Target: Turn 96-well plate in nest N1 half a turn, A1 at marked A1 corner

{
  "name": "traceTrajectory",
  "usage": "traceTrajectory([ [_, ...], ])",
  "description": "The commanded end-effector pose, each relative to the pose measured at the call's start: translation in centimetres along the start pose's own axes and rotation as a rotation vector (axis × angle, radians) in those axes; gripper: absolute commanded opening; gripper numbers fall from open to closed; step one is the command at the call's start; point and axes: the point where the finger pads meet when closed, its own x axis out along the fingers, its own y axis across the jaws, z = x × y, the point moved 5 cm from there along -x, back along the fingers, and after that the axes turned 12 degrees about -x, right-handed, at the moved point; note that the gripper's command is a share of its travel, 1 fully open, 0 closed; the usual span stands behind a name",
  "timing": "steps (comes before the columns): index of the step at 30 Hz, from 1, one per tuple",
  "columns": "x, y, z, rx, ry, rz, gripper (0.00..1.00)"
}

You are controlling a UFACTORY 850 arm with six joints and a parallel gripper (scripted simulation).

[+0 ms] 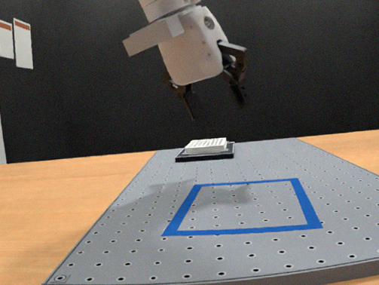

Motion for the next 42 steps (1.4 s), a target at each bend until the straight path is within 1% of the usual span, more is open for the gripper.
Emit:
traceTrajectory([
  [1, 0.3, 1.4, 1.5, -0.057, 0.043, -0.002, 1.0],
  [3, 0.3, 1.4, 1.5, -0.057, 0.043, -0.002, 1.0],
  [8, 0.7, 3.0, 3.6, -0.145, 0.102, 0.014, 1.0],
  [10, 0.8, 3.4, 4.0, -0.145, 0.102, 0.014, 1.0],
  [12, 1.0, 4.0, 4.9, -0.188, 0.129, 0.027, 1.0],
  [16, 1.3, 5.2, 6.5, -0.231, 0.155, 0.043, 1.0],
  [18, 1.4, 5.5, 7.1, -0.258, 0.17, 0.055, 1.0],
  [20, 1.4, 5.5, 7.1, -0.258, 0.17, 0.055, 1.0],
  [22, 1.6, 6.0, 8.0, -0.312, 0.198, 0.082, 1.0],
  [26, 1.9, 7.0, 9.4, -0.314, 0.199, 0.083, 1.0],
  [28, 2.1, 7.5, 10.3, -0.354, 0.217, 0.107, 1.0],
  [30, 2.2, 7.9, 10.9, -0.354, 0.217, 0.107, 1.0],
  [32, 2.4, 8.3, 11.8, -0.393, 0.232, 0.133, 1.0],
  [34, 2.5, 8.7, 12.4, -0.393, 0.232, 0.133, 1.0],
  [35, 2.6, 8.9, 12.9, -0.42, 0.24, 0.151, 1.0],
  [37, 2.6, 8.9, 12.9, -0.42, 0.24, 0.151, 1.0],
  [40, 2.8, 9.5, 14.3, -0.47, 0.253, 0.189, 1.0],
  [42, 3.0, 10.0, 15.1, -0.47, 0.253, 0.189, 1.0],
])
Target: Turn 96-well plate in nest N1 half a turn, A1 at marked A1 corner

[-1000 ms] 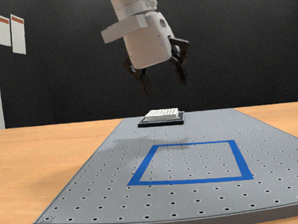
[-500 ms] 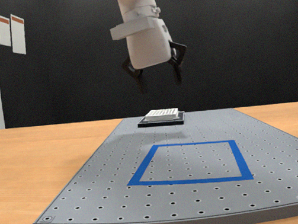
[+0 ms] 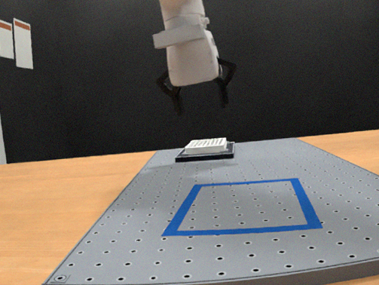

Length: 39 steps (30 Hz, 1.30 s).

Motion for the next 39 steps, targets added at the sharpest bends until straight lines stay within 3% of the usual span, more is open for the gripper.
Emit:
traceTrajectory([
  [1, -0.2, 0.1, 2.1, -0.02, 0.01, 0.016, 1.0],
  [10, -0.3, -0.3, 6.2, -0.128, 0.009, 0.086, 1.0],
  [15, -0.4, -0.4, 7.6, -0.14, 0.008, 0.094, 1.0],
  [29, -0.4, -0.4, 7.6, -0.14, 0.008, 0.094, 1.0],
  [39, 1.3, -0.2, 7.6, -0.14, 0.008, 0.094, 1.0],
])
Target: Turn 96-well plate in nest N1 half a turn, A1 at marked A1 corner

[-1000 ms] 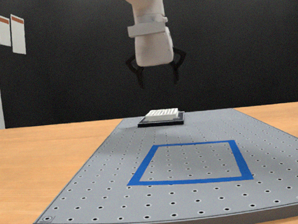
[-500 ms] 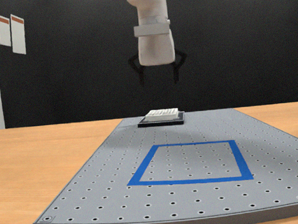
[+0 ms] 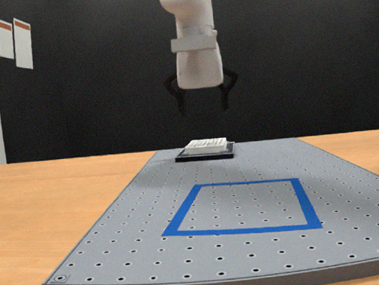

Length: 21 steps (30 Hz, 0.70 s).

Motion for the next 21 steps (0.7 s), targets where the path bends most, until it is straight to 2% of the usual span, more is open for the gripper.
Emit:
traceTrajectory([
  [1, 0.5, 0.1, 0.0, 0.0, -0.001, 0.002, 1.0],
  [21, 3.5, 0.1, 0.1, 0.0, -0.001, 0.002, 1.0],
])
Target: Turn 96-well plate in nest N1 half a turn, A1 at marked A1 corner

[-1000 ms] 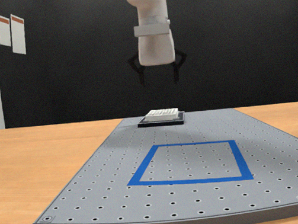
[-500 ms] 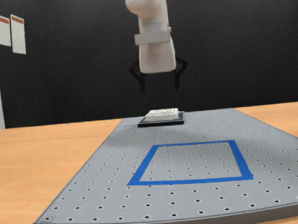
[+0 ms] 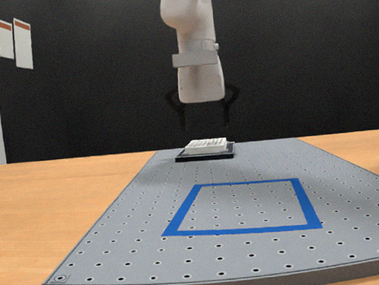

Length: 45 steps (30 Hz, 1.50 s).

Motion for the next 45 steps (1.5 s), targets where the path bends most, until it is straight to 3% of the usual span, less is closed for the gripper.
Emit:
traceTrajectory([
  [1, 0.5, 0.1, 0.0, 0.0, -0.001, 0.002, 1.0],
  [45, 2.9, 0.1, 0.0, 0.0, -0.001, 0.002, 1.0],
])
